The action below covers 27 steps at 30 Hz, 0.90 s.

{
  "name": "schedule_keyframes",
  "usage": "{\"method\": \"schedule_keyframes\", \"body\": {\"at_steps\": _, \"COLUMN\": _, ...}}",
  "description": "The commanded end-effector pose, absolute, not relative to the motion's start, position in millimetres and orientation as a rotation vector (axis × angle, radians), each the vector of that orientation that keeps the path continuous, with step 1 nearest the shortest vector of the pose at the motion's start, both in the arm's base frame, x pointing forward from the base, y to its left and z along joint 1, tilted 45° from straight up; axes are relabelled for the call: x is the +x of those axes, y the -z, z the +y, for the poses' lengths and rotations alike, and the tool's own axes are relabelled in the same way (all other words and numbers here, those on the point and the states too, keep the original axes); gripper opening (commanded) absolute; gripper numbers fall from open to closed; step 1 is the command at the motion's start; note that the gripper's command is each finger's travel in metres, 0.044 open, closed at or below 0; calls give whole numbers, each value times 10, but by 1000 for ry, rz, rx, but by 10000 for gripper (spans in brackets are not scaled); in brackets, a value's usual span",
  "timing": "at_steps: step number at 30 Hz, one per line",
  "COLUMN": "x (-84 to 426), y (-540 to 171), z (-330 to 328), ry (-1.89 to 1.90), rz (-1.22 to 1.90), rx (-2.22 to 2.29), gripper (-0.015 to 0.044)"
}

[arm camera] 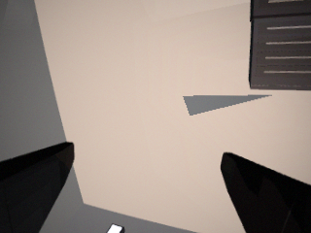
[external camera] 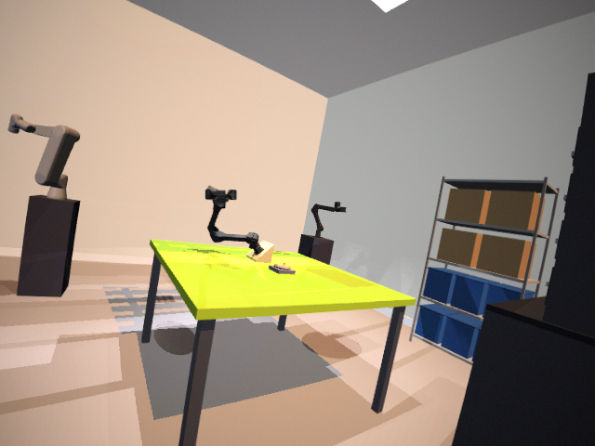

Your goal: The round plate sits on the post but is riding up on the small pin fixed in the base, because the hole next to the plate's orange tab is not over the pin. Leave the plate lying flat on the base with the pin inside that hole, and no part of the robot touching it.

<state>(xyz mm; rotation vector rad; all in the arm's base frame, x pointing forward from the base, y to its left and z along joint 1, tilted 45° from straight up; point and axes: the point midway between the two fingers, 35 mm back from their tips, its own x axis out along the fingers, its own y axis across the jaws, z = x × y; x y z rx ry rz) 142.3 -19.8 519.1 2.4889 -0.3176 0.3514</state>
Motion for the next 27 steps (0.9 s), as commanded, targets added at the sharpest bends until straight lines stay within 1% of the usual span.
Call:
{"method": "schedule_keyframes", "body": {"at_steps": 1, "x": 1441, "y": -5186, "z": -168, "ry": -348, "rz": -311, "rx": 2473, "gripper": 374}}
{"method": "schedule_keyframes", "body": {"at_steps": 3, "x": 1588, "y": -5128, "z": 66, "ry": -312, "rz": -261, "rx": 2348, "gripper": 321}}
{"method": "schedule_keyframes", "body": {"at_steps": 6, "x": 1946, "y": -4900, "z": 532, "ry": -174, "rz": -162, "rx": 2080, "gripper": 242}}
{"method": "schedule_keyframes", "body": {"at_steps": 10, "x": 2184, "y": -4680, "z": 822, "ry": -85, "rz": -89, "rx": 1894, "gripper": 137}}
{"method": "schedule_keyframes", "body": {"at_steps": 15, "x": 2681, "y": -3973, "z": 1377, "ry": 100, "rz": 106, "rx": 1442, "gripper": 6}}
{"method": "schedule_keyframes", "body": {"at_steps": 18, "x": 2806, "y": -3720, "z": 1504, "ry": 149, "rz": 170, "rx": 1304, "gripper": 0}}
{"method": "schedule_keyframes", "body": {"at_steps": 24, "x": 3140, "y": -2642, "z": 1791, "ry": 311, "rz": 444, "rx": 768, "gripper": 0}}
{"method": "schedule_keyframes", "body": {"at_steps": 27, "x": 3181, "y": -2371, "z": 1811, "ry": 345, "rz": 516, "rx": 639, "gripper": 0}}
